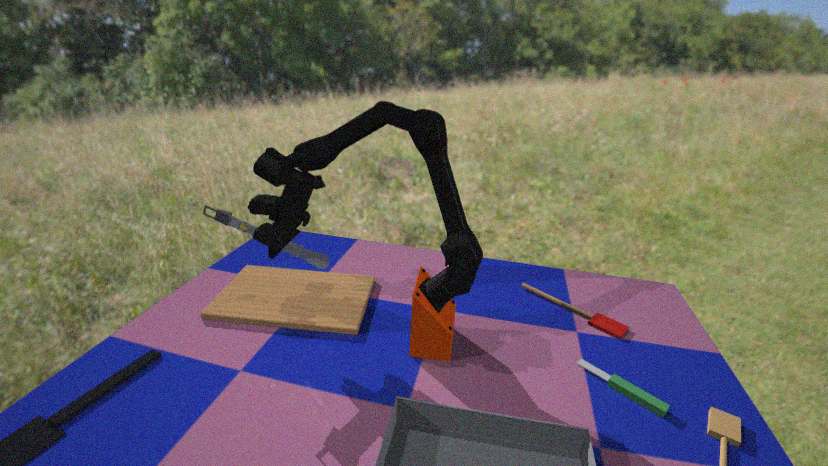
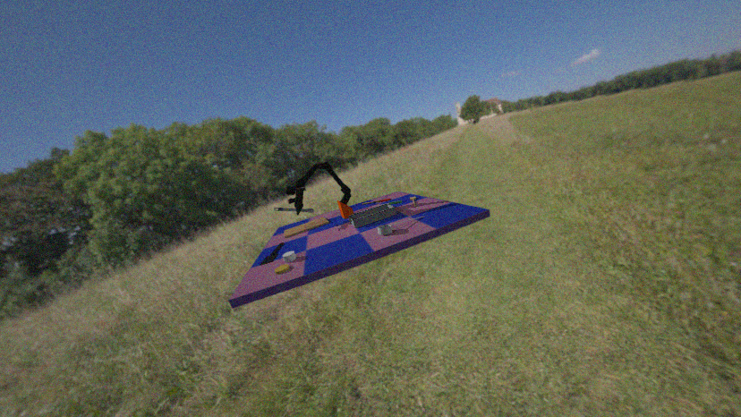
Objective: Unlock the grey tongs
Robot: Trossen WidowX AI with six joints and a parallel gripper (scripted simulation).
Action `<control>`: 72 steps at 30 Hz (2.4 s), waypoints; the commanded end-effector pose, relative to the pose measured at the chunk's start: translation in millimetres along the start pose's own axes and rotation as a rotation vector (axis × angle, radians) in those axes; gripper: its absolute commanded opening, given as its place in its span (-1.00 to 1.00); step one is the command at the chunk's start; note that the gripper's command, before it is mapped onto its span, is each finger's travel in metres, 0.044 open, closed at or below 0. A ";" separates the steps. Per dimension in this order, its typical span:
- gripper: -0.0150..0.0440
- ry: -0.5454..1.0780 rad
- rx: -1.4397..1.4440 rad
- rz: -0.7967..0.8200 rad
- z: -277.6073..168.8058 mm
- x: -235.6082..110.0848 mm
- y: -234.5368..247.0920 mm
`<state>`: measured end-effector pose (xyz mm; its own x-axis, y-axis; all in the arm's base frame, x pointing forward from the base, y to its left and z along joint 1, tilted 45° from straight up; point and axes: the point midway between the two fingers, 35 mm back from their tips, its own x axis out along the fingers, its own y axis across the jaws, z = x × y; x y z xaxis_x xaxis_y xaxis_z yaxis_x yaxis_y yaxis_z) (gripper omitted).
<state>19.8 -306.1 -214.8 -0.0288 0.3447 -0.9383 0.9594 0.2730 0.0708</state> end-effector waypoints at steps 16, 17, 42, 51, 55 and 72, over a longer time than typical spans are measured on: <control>-1.00 -0.303 -0.008 0.013 0.1 -3.1 -1.9; -1.00 -0.318 -0.009 0.013 -0.4 -3.6 -1.9; -1.00 -0.683 -0.039 -0.011 -26.3 -32.1 1.8; -1.00 -0.802 -0.054 -0.030 -40.7 -47.9 4.8; -1.00 -0.804 -0.055 -0.031 -41.0 -48.2 4.8; -1.00 -0.804 -0.055 -0.031 -41.0 -48.2 4.8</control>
<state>13.4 -282.6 -156.6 0.1695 -0.4020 -0.8998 0.9477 0.3169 0.0369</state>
